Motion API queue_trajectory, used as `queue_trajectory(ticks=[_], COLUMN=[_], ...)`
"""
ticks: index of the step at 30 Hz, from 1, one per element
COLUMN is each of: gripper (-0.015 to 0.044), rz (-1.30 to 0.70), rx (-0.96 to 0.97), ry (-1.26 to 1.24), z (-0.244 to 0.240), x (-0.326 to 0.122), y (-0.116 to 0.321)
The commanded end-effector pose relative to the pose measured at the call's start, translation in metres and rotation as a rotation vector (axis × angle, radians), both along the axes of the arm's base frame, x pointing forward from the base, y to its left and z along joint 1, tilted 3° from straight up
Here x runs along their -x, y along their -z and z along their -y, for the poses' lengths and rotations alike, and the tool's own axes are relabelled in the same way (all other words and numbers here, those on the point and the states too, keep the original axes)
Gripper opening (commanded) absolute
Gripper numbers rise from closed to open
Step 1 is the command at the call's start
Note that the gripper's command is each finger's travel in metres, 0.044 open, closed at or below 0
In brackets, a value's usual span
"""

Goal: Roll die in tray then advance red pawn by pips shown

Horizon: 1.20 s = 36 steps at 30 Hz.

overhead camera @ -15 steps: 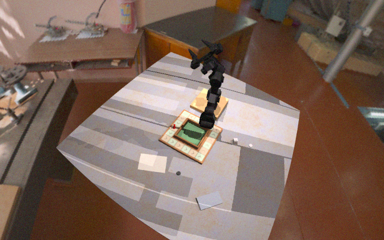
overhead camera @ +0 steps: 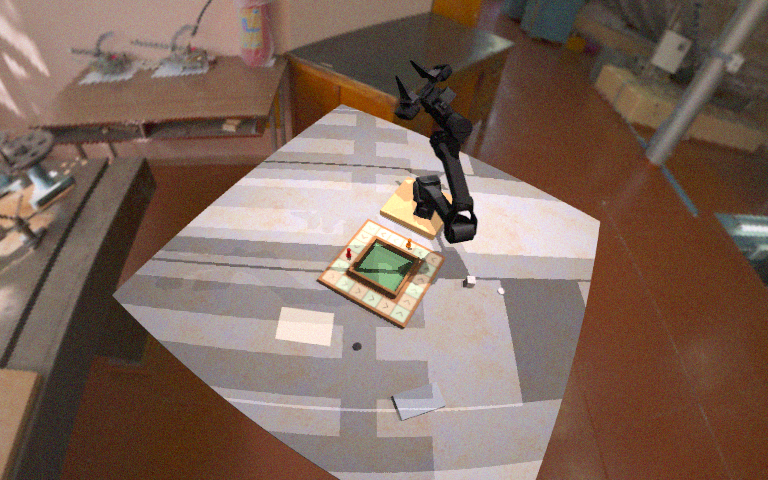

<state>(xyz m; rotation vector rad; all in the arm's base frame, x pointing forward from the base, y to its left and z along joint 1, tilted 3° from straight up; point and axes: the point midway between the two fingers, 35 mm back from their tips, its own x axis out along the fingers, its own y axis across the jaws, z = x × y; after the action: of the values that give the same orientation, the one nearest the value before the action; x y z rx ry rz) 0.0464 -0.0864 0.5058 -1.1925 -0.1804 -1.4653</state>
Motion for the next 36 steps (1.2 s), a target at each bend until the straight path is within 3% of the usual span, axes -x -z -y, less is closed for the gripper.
queue_trajectory(ticks=[1,11,22,29,36], gripper=[0.0275,0.0275,0.0275,0.0275,0.0275], rz=[0.160,0.469,0.600,0.518,0.299], rx=[-0.075,-0.401,-0.932,-1.313,-1.676], ry=[-0.177,-0.599,-0.945,-1.067,-1.107], z=[0.017,0.091,0.149,0.135,0.075], x=[0.018,0.015,-0.084,-0.174,-0.254], y=[-0.003,0.017,0.077,0.132,0.194])
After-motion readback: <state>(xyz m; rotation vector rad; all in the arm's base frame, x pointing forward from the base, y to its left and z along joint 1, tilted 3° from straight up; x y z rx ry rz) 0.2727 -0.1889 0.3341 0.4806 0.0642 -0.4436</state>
